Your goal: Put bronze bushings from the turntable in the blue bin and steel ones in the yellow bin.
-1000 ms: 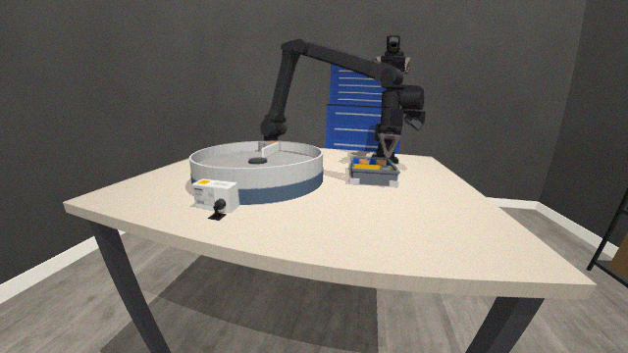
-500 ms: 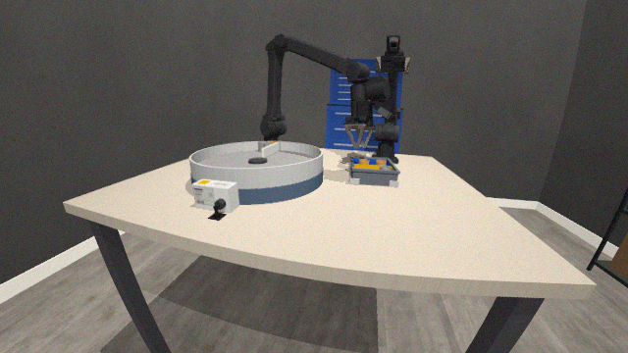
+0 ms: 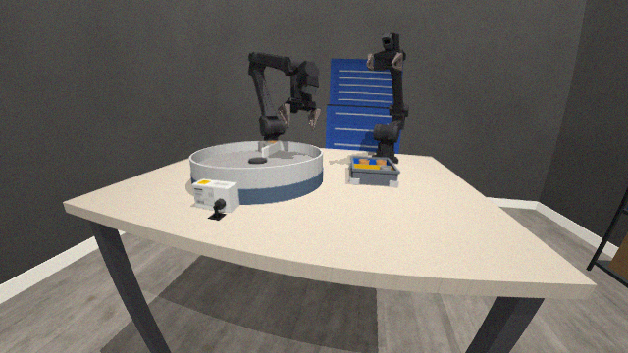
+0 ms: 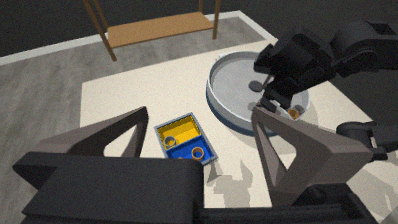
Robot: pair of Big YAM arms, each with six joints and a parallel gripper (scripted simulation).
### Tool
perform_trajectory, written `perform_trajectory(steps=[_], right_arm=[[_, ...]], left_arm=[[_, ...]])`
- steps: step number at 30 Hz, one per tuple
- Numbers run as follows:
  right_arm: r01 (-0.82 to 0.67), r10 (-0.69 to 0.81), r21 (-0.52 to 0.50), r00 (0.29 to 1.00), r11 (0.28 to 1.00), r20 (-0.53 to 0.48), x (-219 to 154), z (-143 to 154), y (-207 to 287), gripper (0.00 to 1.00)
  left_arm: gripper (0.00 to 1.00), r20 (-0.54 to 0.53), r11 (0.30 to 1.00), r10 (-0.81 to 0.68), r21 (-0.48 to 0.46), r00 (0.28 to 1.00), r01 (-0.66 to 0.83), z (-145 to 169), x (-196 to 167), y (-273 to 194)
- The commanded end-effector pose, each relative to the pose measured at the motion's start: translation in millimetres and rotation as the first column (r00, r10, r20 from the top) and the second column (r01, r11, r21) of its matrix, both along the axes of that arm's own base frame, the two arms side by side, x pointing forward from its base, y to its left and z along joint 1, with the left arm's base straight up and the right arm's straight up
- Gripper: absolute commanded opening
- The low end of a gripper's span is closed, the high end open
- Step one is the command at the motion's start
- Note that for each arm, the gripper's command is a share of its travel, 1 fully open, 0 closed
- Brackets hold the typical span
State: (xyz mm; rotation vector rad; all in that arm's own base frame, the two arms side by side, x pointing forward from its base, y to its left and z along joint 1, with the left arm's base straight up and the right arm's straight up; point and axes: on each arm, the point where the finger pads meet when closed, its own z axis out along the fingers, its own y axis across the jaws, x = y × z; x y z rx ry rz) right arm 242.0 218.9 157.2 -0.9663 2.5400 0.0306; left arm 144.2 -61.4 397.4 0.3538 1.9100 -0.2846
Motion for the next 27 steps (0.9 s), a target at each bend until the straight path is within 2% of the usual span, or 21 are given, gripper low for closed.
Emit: perform_trajectory(steps=[1,4,6,7,9,13,16,21,23,24,27], right_arm=[[0.160,-0.164,0.092,0.986,0.983,0.042,3.7,26.7,-48.7,1.00],[0.208,-0.216,0.113,0.974,0.972,0.066,1.4,32.6,-78.1,1.00],[0.208,-0.216,0.113,0.974,0.972,0.066,1.4,32.6,-78.1,1.00],[0.219,-0.233,0.139,0.968,0.966,0.090,5.8,47.9,-82.5,1.00],[0.263,-0.276,0.140,0.958,0.954,0.081,-0.8,38.1,-104.4,1.00],[0.336,-0.356,0.178,0.930,0.925,0.094,-4.1,44.5,-135.7,1.00],[0.377,-0.408,0.222,0.905,0.899,0.119,-2.4,62.5,-153.0,1.00],[0.418,-0.447,0.229,0.889,0.879,0.096,-4.3,56.1,-165.9,1.00],[0.418,-0.447,0.229,0.889,0.879,0.096,-4.3,56.1,-165.9,1.00],[0.421,-0.453,0.236,0.886,0.876,0.100,-3.1,56.7,-166.8,1.00],[0.431,-0.464,0.244,0.881,0.869,0.095,-3.0,56.7,-166.9,1.00]], left_arm=[[1.00,0.042,0.995,-0.095,0.011,0.995,0.095,5.8,35.1,-32.8],[1.00,0.060,0.983,-0.183,-0.013,0.981,0.184,4.5,43.2,-58.0],[1.00,0.060,0.983,-0.183,-0.013,0.981,0.184,4.5,43.2,-58.0],[1.00,0.070,0.974,-0.222,-0.018,0.972,0.224,2.4,48.2,-73.4],[1.00,0.090,0.952,-0.302,-0.021,0.949,0.305,-1.9,52.3,-101.4],[1.00,0.136,0.883,-0.459,-0.035,0.878,0.467,-13.8,44.5,-164.6],[1.00,0.163,0.825,-0.550,-0.046,0.819,0.563,-23.3,29.0,-202.1],[1.00,0.179,0.775,-0.612,-0.054,0.770,0.629,-30.9,13.7,-226.0],[1.00,0.179,0.775,-0.612,-0.054,0.770,0.629,-30.9,13.7,-226.0],[1.00,0.209,0.776,-0.605,-0.061,0.768,0.628,-17.4,13.4,-223.0],[1.00,0.205,0.775,-0.608,-0.060,0.767,0.630,-20.5,13.0,-223.7]])
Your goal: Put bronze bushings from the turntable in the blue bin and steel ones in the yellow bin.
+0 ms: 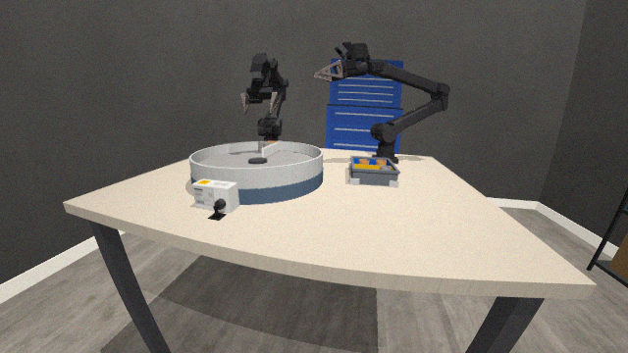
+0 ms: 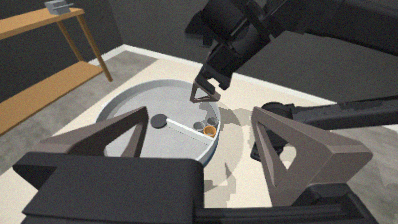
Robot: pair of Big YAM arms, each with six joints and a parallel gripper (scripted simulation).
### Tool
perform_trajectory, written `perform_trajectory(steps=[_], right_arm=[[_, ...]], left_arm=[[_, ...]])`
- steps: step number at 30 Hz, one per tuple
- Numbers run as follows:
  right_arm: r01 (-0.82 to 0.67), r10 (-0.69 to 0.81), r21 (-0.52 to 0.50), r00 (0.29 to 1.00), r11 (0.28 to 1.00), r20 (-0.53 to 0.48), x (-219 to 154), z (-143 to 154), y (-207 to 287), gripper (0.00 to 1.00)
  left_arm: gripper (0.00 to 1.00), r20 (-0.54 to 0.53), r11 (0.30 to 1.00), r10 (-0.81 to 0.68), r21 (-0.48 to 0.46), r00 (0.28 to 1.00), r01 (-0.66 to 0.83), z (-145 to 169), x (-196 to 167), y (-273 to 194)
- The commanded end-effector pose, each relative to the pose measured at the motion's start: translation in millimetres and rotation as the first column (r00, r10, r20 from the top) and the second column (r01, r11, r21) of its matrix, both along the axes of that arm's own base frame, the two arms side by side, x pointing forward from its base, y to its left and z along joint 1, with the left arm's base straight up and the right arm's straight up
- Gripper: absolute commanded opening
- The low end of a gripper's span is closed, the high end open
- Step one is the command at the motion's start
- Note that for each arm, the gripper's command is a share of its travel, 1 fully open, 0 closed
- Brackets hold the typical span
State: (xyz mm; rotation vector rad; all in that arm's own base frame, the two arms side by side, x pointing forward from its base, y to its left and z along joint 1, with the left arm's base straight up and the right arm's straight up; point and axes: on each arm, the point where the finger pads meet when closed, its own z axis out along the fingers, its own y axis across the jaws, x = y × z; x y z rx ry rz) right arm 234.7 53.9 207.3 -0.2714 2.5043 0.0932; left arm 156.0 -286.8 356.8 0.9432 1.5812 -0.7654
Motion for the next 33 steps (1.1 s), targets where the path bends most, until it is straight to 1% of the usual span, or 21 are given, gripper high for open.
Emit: perform_trajectory(steps=[1,3,6,9,10,11,13,16,19,22,25,26,28,30,31,33], right_arm=[[0.004,-0.004,0.001,1.000,1.000,0.014,4.3,6.6,-2.1,1.00],[0.004,-0.004,0.001,1.000,1.000,0.014,4.3,6.6,-2.1,1.00],[-0.051,0.051,-0.041,0.999,0.998,-0.002,3.4,4.3,-2.9,0.66],[-0.163,0.165,-0.107,0.986,0.981,0.007,6.5,15.7,-3.3,0.32],[-0.211,0.212,-0.131,0.977,0.969,-0.001,6.9,17.1,-3.5,0.29],[-0.259,0.259,-0.151,0.966,0.954,-0.019,6.2,14.4,-3.6,0.29],[-0.259,0.259,-0.151,0.966,0.954,-0.019,6.2,14.4,-3.6,0.29],[-0.438,0.426,-0.205,0.899,0.875,-0.099,2.9,3.3,-3.8,0.29],[-0.565,0.540,-0.226,0.825,0.793,-0.168,0.1,-5.8,-3.5,0.29],[-0.694,0.649,-0.236,0.720,0.680,-0.248,-2.9,-16.3,-3.1,0.29],[-0.800,0.733,-0.239,0.600,0.550,-0.321,-6.1,-25.7,-0.8,0.29],[-0.829,0.754,-0.237,0.559,0.507,-0.345,-7.0,-28.8,-0.7,0.29],[-0.881,0.789,-0.228,0.473,0.415,-0.393,-9.1,-36.2,0.2,0.29],[-0.881,0.789,-0.228,0.473,0.415,-0.393,-9.1,-36.2,0.2,0.29],[-0.905,0.805,-0.221,0.424,0.362,-0.416,-10.5,-39.4,2.1,0.29],[-0.935,0.816,-0.208,0.351,0.286,-0.459,-12.0,-45.3,1.6,0.29]], left_arm=[[1.00,0.020,0.999,0.009,-0.053,1.000,-0.008,20.0,1.1,1.7],[1.00,0.020,0.999,0.009,-0.053,1.000,-0.008,20.1,1.1,1.7],[1.00,0.016,0.999,0.018,-0.045,1.000,-0.018,9.2,2.9,5.0],[1.00,0.017,0.999,-0.011,-0.048,1.000,0.012,-0.6,-5.8,1.2],[1.00,0.017,0.999,-0.015,-0.048,1.000,0.016,-6.3,-7.2,1.1],[1.00,0.017,0.999,-0.019,-0.048,1.000,0.020,-12.4,-8.7,1.1],[1.00,0.017,0.999,-0.019,-0.048,1.000,0.020,-12.4,-8.7,1.1],[1.00,0.017,0.998,-0.034,-0.048,0.999,0.035,-33.9,-14.1,1.3],[1.00,0.016,0.998,-0.043,-0.047,0.999,0.044,-47.9,-17.7,1.7],[1.00,0.016,0.998,-0.051,-0.046,0.999,0.052,-59.0,-20.5,2.2],[1.00,0.016,0.998,-0.050,-0.045,0.999,0.051,-64.6,-20.8,3.1],[1.00,0.025,0.997,-0.048,-0.063,0.999,0.049,-52.6,-19.9,3.0],[1.00,0.027,0.997,-0.049,-0.066,0.998,0.051,-51.5,-20.4,2.9],[1.00,0.027,0.997,-0.049,-0.066,0.998,0.051,-51.5,-20.4,2.9],[1.00,0.023,0.997,-0.050,-0.059,0.999,0.051,-54.9,-20.2,2.3],[1.00,0.021,0.997,-0.050,-0.056,0.999,0.051,-56.9,-20.3,2.2]])
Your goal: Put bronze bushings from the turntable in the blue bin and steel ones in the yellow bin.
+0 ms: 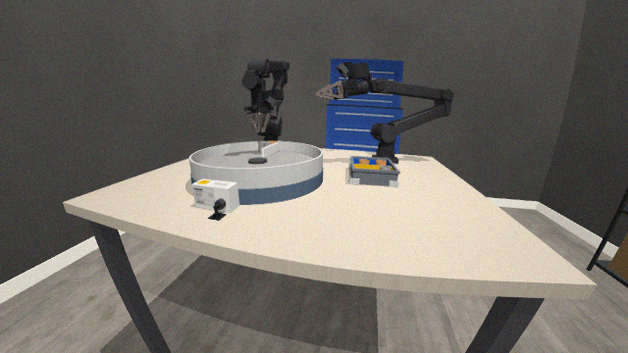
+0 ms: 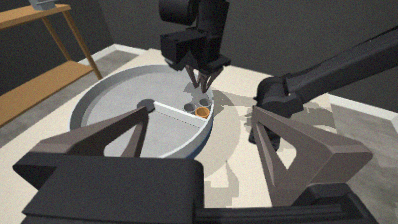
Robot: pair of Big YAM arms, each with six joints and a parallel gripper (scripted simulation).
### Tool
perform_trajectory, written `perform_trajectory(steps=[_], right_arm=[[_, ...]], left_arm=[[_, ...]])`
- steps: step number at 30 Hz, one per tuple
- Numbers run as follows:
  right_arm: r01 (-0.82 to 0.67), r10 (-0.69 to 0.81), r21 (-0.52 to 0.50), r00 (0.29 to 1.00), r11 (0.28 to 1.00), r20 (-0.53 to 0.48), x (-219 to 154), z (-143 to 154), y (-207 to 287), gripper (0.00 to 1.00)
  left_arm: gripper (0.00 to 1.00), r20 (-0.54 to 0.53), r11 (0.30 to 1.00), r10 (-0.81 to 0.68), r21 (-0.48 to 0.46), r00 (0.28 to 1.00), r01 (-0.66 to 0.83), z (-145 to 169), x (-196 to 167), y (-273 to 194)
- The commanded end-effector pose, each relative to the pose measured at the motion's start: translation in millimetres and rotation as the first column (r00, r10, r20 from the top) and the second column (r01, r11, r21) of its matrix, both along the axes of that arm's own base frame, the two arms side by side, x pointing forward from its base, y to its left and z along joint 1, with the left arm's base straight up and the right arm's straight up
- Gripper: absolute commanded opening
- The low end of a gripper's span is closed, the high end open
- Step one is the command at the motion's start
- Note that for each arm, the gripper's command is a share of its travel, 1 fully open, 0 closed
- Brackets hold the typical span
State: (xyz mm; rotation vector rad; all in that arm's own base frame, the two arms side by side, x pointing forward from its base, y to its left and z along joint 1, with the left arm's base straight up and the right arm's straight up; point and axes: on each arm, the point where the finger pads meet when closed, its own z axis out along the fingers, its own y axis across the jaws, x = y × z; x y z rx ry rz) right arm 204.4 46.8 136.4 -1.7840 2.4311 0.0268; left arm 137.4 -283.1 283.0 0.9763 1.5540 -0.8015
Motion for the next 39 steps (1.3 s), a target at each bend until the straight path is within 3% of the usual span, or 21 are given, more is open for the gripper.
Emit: perform_trajectory(steps=[1,6,29,34,39], right_arm=[[-0.245,0.246,-0.037,0.969,0.969,0.013,17.2,21.8,8.7,0.29],[-0.338,0.333,-0.079,0.940,0.938,-0.073,6.3,1.7,6.1,0.29],[-0.327,0.319,-0.089,0.943,0.941,-0.096,3.5,-39.3,5.4,0.29],[-0.324,0.319,-0.092,0.945,0.941,-0.066,13.6,-33.7,8.0,0.29],[-0.327,0.319,-0.089,0.943,0.941,-0.096,3.6,-51.5,5.4,0.29]], left_arm=[[1.00,0.013,0.999,-0.004,-0.046,1.000,0.005,16.5,-1.6,-1.4],[1.00,0.013,0.999,-0.004,-0.046,1.000,0.005,16.3,-1.7,-1.4],[1.00,0.016,0.999,0.000,-0.039,1.000,0.000,19.9,0.3,-1.4],[1.00,0.016,0.999,0.000,-0.039,1.000,0.000,19.9,0.3,-1.4],[1.00,0.016,0.999,0.000,-0.039,1.000,0.000,19.9,0.3,-1.4]])
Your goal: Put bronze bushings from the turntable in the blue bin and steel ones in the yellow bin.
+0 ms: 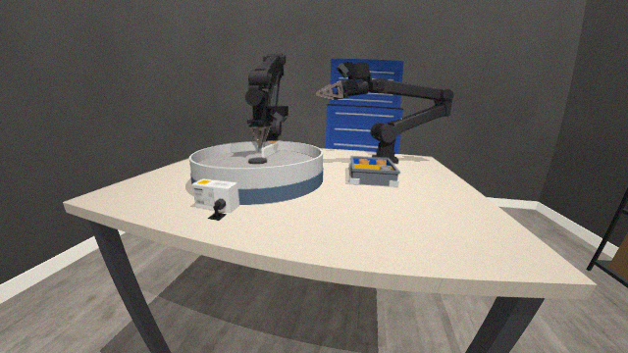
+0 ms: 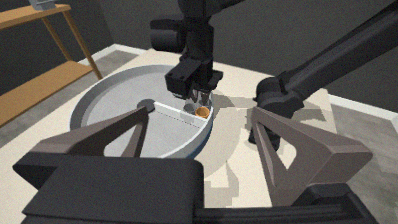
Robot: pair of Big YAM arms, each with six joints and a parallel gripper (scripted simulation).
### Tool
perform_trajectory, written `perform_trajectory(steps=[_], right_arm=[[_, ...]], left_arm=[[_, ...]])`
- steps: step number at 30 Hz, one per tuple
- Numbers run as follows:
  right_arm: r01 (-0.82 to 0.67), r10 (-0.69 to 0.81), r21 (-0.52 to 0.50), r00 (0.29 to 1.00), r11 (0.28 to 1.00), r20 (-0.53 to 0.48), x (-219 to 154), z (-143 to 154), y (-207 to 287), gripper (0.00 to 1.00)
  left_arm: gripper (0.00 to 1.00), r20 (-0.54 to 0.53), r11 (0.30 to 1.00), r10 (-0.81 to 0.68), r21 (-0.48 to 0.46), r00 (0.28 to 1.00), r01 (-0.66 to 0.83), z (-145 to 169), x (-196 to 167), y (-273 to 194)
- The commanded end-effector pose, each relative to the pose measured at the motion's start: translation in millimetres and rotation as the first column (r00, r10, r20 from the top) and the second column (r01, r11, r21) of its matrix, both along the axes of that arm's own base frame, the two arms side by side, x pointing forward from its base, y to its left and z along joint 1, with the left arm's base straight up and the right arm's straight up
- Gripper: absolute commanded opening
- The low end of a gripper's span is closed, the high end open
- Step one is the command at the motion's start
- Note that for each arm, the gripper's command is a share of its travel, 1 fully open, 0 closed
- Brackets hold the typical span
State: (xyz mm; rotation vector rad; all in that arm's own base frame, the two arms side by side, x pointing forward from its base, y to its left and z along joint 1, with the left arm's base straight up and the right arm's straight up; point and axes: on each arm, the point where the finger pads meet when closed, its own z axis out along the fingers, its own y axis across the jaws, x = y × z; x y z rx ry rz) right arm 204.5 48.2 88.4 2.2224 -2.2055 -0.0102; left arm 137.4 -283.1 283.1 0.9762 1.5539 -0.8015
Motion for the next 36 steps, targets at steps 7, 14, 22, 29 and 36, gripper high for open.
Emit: perform_trajectory(steps=[7,14,22,29,36], right_arm=[[-0.024,0.024,0.009,0.999,1.000,0.045,11.6,5.4,5.9,0.10],[-0.024,0.024,0.006,0.999,1.000,0.030,8.0,2.6,4.8,0.03],[-0.015,0.014,0.012,0.998,1.000,0.058,13.6,64.3,3.6,0.00],[-0.014,0.013,0.010,0.999,1.000,0.048,12.4,101.2,3.3,0.00],[0.034,-0.035,0.014,0.998,0.999,0.049,25.4,108.8,15.8,0.00]], left_arm=[[1.00,0.016,0.999,0.000,-0.038,1.000,0.000,19.9,0.3,-1.4],[1.00,0.016,0.999,0.000,-0.038,1.000,0.000,19.9,0.3,-1.4],[1.00,0.016,0.999,0.000,-0.038,1.000,0.000,19.9,0.3,-1.4],[1.00,0.016,0.999,0.000,-0.038,1.000,0.000,19.9,0.3,-1.4],[1.00,0.036,0.999,0.024,-0.047,0.999,-0.023,39.6,6.0,5.6]])
